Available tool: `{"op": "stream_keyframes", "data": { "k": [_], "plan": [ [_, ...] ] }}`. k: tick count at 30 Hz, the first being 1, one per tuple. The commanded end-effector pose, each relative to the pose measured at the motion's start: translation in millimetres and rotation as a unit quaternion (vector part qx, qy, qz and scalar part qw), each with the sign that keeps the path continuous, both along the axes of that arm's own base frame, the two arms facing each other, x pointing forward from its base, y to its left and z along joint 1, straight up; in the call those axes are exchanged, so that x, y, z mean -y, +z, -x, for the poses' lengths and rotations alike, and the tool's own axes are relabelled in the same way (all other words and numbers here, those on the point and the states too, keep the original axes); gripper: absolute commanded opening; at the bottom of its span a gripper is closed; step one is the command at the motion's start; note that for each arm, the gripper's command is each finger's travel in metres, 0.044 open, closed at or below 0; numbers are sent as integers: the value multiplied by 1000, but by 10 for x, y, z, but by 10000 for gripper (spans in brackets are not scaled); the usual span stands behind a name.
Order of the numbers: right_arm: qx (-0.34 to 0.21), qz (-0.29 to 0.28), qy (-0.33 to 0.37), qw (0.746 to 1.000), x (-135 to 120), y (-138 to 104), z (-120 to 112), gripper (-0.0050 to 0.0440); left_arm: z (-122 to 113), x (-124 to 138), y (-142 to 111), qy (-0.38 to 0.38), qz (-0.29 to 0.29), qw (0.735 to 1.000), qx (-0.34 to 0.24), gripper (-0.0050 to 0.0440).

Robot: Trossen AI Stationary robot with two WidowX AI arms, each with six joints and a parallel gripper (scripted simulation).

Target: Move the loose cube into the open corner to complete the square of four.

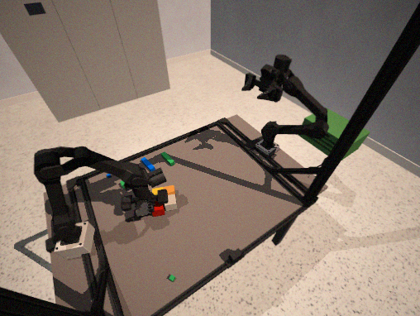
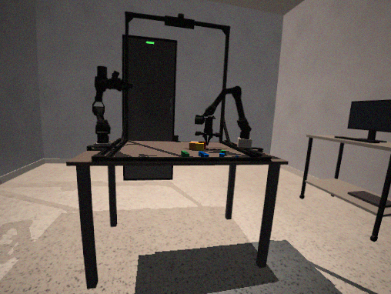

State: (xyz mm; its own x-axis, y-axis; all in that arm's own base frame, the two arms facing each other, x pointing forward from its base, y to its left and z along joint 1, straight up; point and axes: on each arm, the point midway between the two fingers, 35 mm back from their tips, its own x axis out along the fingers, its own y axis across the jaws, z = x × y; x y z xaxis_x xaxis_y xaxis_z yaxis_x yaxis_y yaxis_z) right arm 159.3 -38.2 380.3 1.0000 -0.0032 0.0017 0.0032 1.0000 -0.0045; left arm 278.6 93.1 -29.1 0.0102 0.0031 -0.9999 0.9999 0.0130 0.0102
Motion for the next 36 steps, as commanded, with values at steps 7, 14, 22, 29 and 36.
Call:
{"op": "stream_keyframes", "data": {
  "k": [7, 14, 22, 29, 36],
  "plan": [
    [0, -3, 2, 1000, -5, -1, 1, 400, 201, -3, -10, 1, 1, 1000, -3, 0],
    [0, -3, 2, 1000, -5, -1, 1, 400, 472, 6, 2, 0, 0, 1000, 0, 0],
    [0, -3, 2, 1000, -5, -1, 1, 400, 477, 2, 145, 0, 0, 1000, 0, 0],
    [0, -3, 2, 1000, -5, -1, 1, 400, 463, 4, 468, 1, 0, 1000, -1, 0],
    [0, -3, 2, 1000, -5, -1, 1, 400, 385, 43, 440, 58, 0, 998, 0, 0]
  ]
}}
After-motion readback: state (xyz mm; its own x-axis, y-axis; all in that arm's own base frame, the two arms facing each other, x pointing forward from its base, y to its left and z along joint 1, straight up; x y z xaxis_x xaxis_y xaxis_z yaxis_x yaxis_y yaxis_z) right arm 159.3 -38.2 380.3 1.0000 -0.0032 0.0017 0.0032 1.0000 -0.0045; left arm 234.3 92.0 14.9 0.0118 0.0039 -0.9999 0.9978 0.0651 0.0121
